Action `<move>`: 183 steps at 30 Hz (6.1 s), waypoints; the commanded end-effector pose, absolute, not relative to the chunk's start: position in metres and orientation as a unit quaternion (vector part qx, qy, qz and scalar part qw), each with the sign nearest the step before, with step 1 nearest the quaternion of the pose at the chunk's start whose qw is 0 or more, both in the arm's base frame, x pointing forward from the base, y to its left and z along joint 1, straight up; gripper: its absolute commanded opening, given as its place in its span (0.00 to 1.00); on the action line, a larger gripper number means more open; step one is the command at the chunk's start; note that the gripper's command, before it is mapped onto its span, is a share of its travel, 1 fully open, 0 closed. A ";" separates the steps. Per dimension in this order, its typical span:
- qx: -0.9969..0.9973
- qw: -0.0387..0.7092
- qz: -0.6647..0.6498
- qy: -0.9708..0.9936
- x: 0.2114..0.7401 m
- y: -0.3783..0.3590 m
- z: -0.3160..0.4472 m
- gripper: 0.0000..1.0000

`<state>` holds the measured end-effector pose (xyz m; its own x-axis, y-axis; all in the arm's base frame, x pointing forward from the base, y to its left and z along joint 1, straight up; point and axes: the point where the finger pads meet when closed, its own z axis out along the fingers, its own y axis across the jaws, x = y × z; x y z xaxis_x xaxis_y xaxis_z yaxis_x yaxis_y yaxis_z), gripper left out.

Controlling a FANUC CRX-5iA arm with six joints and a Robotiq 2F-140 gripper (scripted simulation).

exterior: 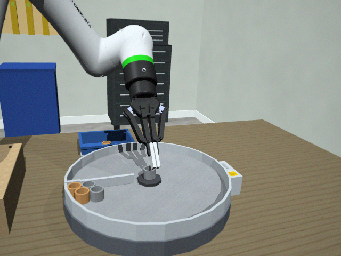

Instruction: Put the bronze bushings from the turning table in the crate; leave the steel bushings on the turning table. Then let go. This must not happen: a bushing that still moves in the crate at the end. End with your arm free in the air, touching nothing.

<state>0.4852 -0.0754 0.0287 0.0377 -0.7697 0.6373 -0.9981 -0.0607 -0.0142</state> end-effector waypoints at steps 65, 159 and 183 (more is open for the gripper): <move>0.683 0.227 0.251 -0.647 0.485 -0.075 0.027 0.07; 0.683 0.227 0.251 -0.647 0.485 -0.075 0.058 0.07; 0.253 0.323 0.095 -0.907 0.332 -0.146 0.057 0.06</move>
<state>0.3454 -0.1349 0.0563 -0.5608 -0.5310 0.6353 -0.6944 0.7195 -0.0115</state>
